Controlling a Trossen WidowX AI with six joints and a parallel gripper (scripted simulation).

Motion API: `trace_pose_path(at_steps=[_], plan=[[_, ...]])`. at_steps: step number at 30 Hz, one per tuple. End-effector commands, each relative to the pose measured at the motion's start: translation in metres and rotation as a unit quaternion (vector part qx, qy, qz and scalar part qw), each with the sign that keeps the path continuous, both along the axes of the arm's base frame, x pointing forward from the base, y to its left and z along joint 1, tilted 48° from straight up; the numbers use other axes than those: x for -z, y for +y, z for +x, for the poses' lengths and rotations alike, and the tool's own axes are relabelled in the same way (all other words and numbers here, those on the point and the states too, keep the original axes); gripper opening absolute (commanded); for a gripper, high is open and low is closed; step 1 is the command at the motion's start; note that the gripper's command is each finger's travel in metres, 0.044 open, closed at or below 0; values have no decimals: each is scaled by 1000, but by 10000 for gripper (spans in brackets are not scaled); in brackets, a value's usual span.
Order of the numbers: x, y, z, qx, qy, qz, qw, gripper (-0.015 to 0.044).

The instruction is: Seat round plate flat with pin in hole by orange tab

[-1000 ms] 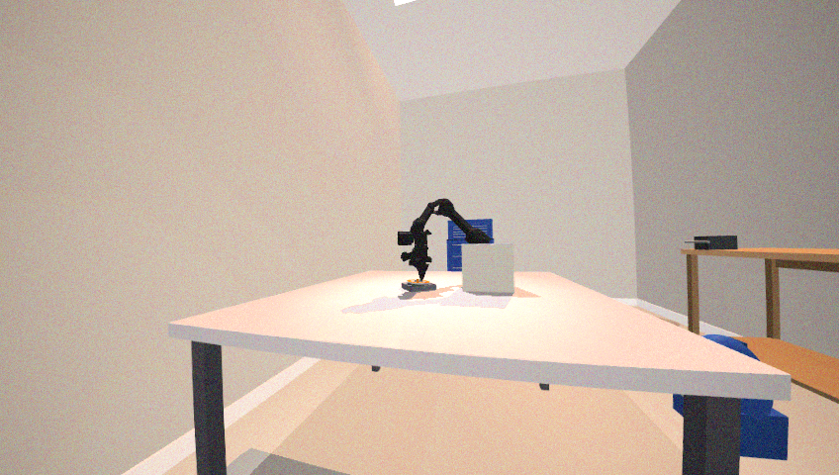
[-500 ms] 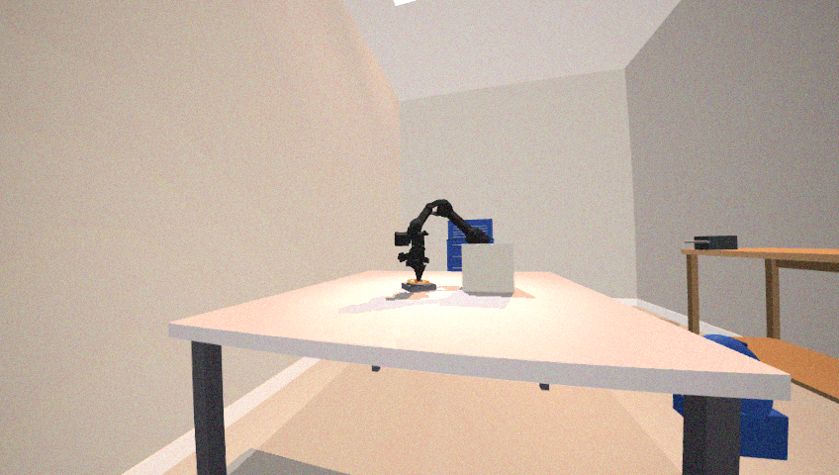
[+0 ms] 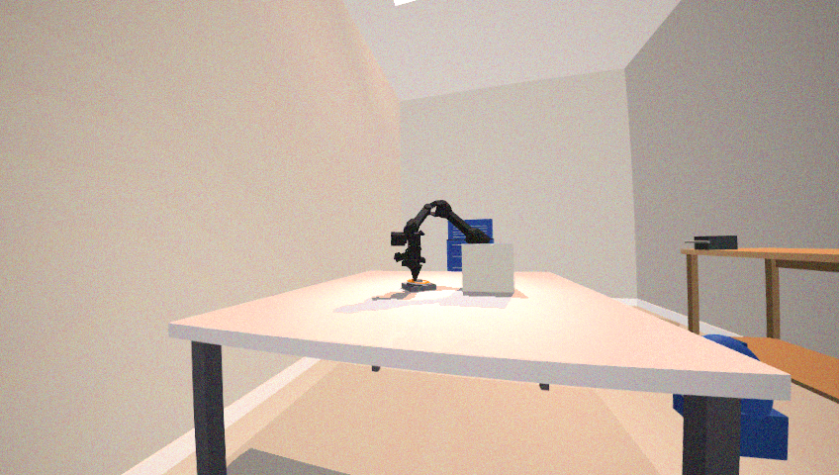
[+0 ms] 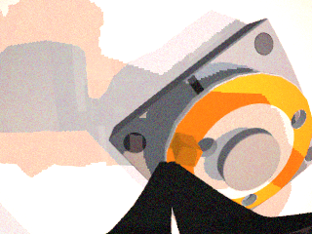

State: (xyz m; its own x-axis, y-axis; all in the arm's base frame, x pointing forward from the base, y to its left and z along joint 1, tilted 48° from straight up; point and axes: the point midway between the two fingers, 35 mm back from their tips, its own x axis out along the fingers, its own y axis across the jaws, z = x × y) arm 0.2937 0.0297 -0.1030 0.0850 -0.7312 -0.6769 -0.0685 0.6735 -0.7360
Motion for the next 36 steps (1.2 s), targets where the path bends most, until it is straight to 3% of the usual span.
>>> trace_pose_path(at_steps=[1,28,36], plan=[[-1,-1,7,-1,0,-3,1000,0],[-10,-6,31,-1,-1,-3,1000,0],[-35,23,26,-1,-1,-2,1000,0]])
